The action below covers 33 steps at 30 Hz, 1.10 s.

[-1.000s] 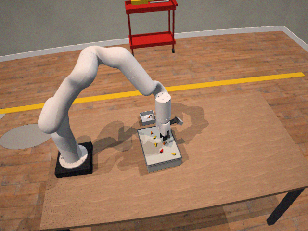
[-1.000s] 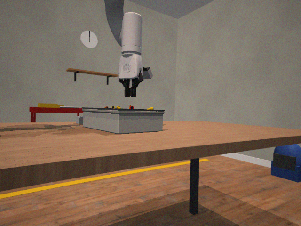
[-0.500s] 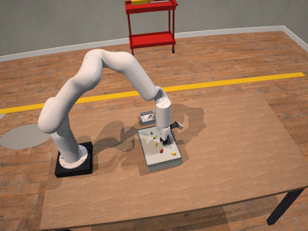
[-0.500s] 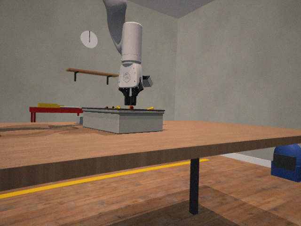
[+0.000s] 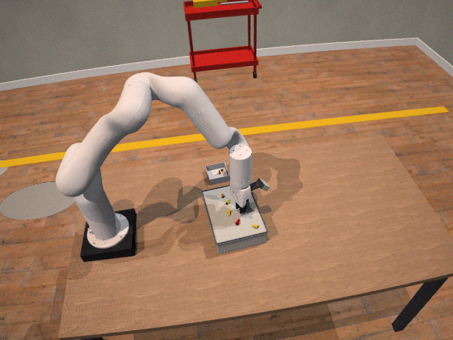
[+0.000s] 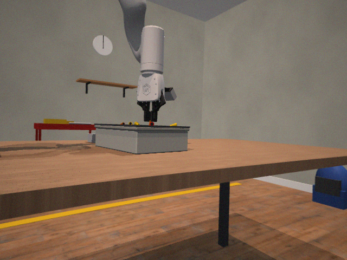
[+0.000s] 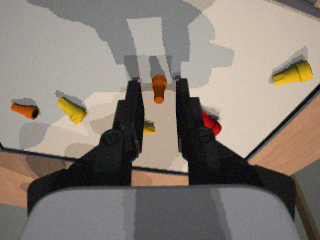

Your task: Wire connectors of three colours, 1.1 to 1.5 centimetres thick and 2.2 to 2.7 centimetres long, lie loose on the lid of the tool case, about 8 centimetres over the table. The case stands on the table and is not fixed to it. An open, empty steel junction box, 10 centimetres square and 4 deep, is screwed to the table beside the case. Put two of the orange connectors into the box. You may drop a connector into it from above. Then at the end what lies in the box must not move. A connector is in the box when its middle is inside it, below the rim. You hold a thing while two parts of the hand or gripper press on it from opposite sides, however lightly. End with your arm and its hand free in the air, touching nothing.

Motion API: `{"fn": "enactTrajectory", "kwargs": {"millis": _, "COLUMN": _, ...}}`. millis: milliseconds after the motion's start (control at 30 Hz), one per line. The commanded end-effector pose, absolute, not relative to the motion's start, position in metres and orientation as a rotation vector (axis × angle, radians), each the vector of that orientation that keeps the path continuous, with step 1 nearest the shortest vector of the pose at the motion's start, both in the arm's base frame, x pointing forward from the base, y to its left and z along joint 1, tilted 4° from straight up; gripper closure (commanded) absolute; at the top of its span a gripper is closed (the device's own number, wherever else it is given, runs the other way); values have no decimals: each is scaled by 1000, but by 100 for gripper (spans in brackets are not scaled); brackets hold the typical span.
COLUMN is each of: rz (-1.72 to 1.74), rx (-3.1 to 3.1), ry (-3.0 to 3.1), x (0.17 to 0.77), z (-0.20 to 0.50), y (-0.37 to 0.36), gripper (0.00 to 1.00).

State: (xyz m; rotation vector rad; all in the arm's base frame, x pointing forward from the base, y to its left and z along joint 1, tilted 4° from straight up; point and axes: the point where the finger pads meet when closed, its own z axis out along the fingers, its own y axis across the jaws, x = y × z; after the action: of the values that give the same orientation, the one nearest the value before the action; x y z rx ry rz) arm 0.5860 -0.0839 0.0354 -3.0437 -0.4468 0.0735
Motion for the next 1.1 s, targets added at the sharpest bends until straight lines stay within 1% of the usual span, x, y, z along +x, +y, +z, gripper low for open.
{"fn": "enactTrajectory", "kwargs": {"millis": 0, "rz": 70, "rx": -3044, "ry": -447, "x": 587, "z": 36, "y": -84, "gripper": 74}}
{"fn": "enactTrajectory", "kwargs": {"millis": 333, "rz": 70, "rx": -3044, "ry": -447, "x": 586, "z": 19, "y": -83, "gripper": 74}}
{"fn": "enactTrajectory", "kwargs": {"millis": 767, "rz": 70, "rx": -3044, "ry": -447, "x": 586, "z": 18, "y": -83, "gripper": 74}}
{"fn": "enactTrajectory", "kwargs": {"millis": 800, "rz": 70, "rx": -3044, "ry": -447, "x": 586, "z": 18, "y": -83, "gripper": 98}}
{"fn": "enactTrajectory", "kwargs": {"millis": 1067, "rz": 70, "rx": -3044, "ry": -447, "x": 586, "z": 18, "y": -83, "gripper": 98}}
